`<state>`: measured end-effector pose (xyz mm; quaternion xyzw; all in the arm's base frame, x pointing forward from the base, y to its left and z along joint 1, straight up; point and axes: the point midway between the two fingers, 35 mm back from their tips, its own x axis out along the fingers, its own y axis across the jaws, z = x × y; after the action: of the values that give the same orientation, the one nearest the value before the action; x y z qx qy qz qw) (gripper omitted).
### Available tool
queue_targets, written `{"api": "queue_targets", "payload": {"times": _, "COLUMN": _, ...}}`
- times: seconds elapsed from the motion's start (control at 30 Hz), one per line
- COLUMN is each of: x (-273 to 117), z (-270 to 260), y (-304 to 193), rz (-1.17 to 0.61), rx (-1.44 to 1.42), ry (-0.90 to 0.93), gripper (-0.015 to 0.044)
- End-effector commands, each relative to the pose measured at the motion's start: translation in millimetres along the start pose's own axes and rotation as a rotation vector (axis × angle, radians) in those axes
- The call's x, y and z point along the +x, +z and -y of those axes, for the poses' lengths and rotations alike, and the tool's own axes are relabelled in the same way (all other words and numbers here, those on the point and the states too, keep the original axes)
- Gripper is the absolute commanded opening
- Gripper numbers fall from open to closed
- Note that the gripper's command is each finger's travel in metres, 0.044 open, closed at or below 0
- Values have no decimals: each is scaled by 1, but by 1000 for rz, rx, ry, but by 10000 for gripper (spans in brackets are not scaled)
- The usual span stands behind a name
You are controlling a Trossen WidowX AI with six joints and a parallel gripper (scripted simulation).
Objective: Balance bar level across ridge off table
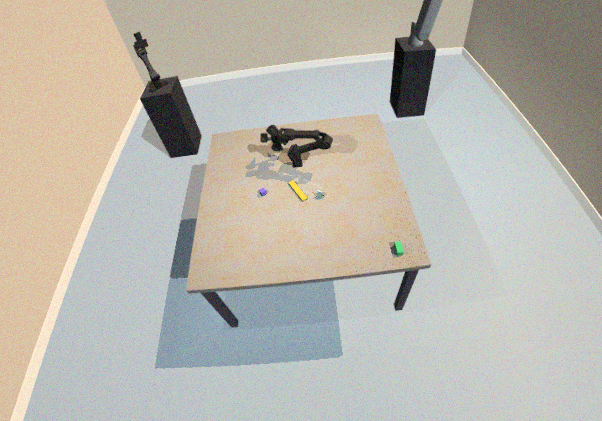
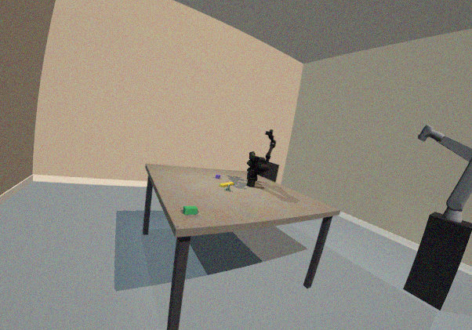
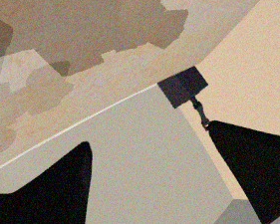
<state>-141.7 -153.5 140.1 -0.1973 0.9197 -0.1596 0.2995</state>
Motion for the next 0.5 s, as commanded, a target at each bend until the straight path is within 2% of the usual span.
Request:
{"api": "queue_targets", "payload": {"times": 0.0, "x": 0, "z": 1, "y": 0, "rz": 2, "rx": 0, "ry": -2, "gripper": 374}}
{"api": "queue_targets", "payload": {"times": 0.07, "x": -1, "z": 4, "y": 3, "rz": 21, "rx": 4, "ry": -14, "gripper": 321}}
{"api": "queue_targets", "payload": {"times": 0.1, "x": -2, "z": 7, "y": 6, "rz": 35, "rx": 6, "ry": -23, "gripper": 315}}
{"api": "queue_targets", "payload": {"times": 0.47, "x": -15, "z": 38, "y": 32, "rz": 194, "rx": 28, "ry": -108, "gripper": 315}}
